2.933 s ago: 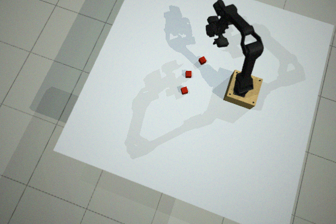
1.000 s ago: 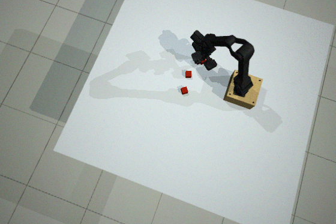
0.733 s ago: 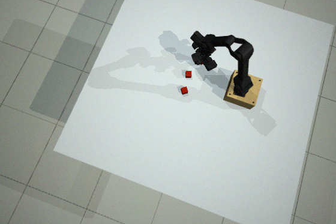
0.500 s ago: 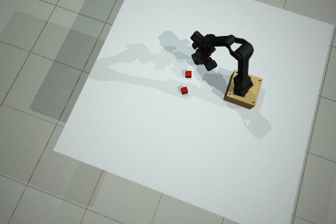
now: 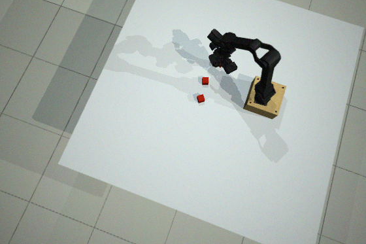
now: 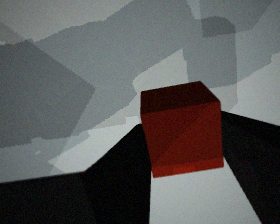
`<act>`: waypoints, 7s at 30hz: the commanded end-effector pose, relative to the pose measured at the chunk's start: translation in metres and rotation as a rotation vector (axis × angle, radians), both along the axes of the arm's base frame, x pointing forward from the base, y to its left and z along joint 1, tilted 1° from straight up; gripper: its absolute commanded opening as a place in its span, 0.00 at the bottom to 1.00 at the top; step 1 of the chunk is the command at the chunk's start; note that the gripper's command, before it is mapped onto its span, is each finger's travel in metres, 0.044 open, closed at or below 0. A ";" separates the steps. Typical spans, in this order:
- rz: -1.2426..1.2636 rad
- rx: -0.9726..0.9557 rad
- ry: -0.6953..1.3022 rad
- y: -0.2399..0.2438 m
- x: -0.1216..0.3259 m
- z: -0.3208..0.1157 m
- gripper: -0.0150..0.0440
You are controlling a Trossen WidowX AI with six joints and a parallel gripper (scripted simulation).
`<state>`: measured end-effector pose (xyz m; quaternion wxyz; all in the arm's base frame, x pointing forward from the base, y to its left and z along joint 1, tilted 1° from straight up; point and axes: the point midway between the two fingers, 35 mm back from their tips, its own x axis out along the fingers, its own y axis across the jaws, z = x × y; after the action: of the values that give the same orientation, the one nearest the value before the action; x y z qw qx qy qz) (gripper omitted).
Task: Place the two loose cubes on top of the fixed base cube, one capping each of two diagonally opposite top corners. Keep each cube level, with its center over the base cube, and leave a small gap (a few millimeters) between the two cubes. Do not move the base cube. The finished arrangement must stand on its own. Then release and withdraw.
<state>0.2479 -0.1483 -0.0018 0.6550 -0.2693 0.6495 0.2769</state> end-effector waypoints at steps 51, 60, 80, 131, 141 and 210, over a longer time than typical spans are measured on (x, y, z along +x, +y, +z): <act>-0.422 -0.001 -0.008 0.088 0.034 0.051 0.43; -0.550 0.003 -0.007 0.117 0.039 0.045 0.43; -0.835 0.011 0.000 0.182 0.040 0.033 0.43; -0.995 0.015 0.005 0.219 0.034 -0.002 0.43; -0.994 0.015 0.005 0.219 0.034 -0.002 0.43; -2.075 0.020 0.017 0.110 0.054 0.070 0.70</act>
<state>0.3009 -0.0361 0.0655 0.5734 0.4212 0.5713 -0.4092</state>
